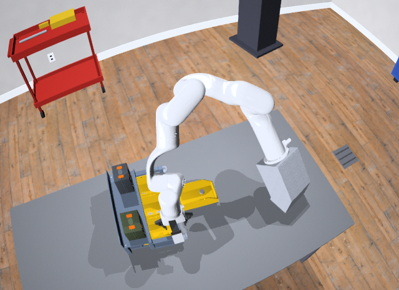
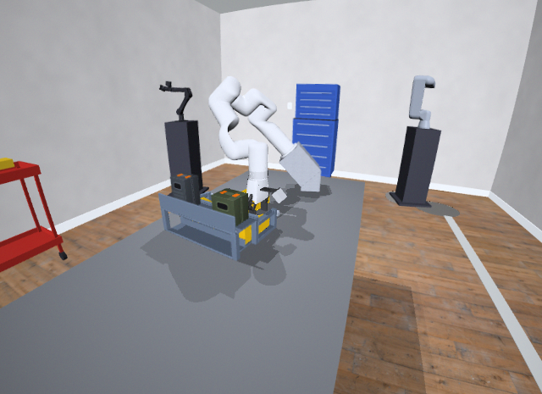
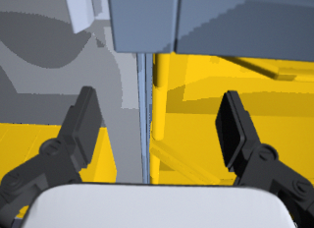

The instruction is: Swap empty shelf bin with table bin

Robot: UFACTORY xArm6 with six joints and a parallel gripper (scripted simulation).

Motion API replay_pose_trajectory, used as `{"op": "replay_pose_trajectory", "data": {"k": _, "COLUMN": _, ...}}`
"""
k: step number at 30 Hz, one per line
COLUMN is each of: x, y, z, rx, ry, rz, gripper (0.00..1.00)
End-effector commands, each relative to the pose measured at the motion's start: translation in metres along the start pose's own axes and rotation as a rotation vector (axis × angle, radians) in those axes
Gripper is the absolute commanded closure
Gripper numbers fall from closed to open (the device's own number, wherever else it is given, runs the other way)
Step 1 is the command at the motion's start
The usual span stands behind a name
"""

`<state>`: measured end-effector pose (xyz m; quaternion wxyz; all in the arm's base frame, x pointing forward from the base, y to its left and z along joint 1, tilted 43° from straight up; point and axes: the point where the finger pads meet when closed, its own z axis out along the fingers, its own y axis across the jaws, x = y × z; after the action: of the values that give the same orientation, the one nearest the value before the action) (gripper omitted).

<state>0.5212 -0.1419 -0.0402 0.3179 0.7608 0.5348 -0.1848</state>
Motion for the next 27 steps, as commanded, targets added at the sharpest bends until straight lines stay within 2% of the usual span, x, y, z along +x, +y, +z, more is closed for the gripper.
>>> {"op": "replay_pose_trajectory", "data": {"k": 1, "x": 0.0004, "y": 0.0014, "z": 0.001, "rx": -0.003, "ry": 0.002, "rz": 0.001, "gripper": 0.05}}
{"op": "replay_pose_trajectory", "data": {"k": 27, "x": 0.0004, "y": 0.0015, "z": 0.0103, "rx": -0.003, "ry": 0.002, "rz": 0.001, "gripper": 0.05}}
